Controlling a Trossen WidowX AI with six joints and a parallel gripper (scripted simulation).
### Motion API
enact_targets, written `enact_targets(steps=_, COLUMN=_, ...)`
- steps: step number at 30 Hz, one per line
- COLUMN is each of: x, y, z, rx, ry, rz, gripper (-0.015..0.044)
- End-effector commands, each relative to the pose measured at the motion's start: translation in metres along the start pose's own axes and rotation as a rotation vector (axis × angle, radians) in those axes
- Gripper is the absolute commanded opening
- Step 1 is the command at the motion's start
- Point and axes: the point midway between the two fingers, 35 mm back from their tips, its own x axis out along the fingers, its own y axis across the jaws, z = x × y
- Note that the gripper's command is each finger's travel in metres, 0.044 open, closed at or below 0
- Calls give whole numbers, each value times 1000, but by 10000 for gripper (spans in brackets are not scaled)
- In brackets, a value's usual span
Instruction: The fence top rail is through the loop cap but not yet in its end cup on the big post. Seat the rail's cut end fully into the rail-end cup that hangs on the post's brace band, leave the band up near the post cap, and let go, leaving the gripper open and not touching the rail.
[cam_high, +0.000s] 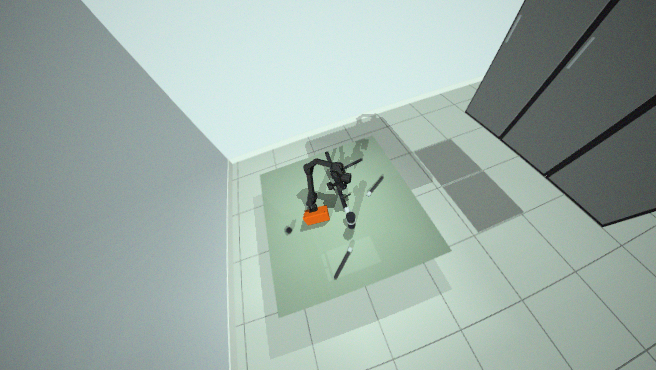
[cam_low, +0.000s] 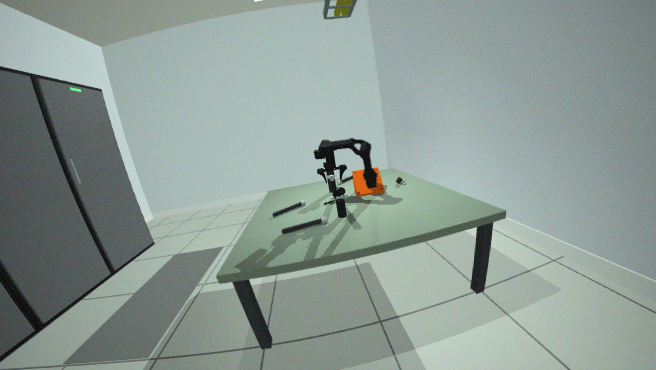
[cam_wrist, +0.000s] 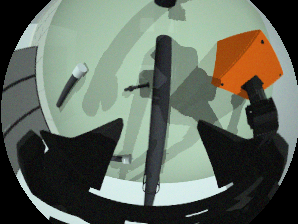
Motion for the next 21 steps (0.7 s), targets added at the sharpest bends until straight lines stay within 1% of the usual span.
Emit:
enact_targets(steps=1, x=1, y=1, z=0, rx=50, ry=-12, rz=-12, gripper=440)
enact_targets(steps=5, x=6, y=1, z=1, rx=50, ry=-12, rz=-12, gripper=440)
enact_targets(steps=10, x=35, y=1, z=1, rx=49, ry=-11, rz=-10, gripper=440)
enact_targets(steps=21, x=52, y=0, z=1, rx=49, ry=-10, rz=-10, gripper=440)
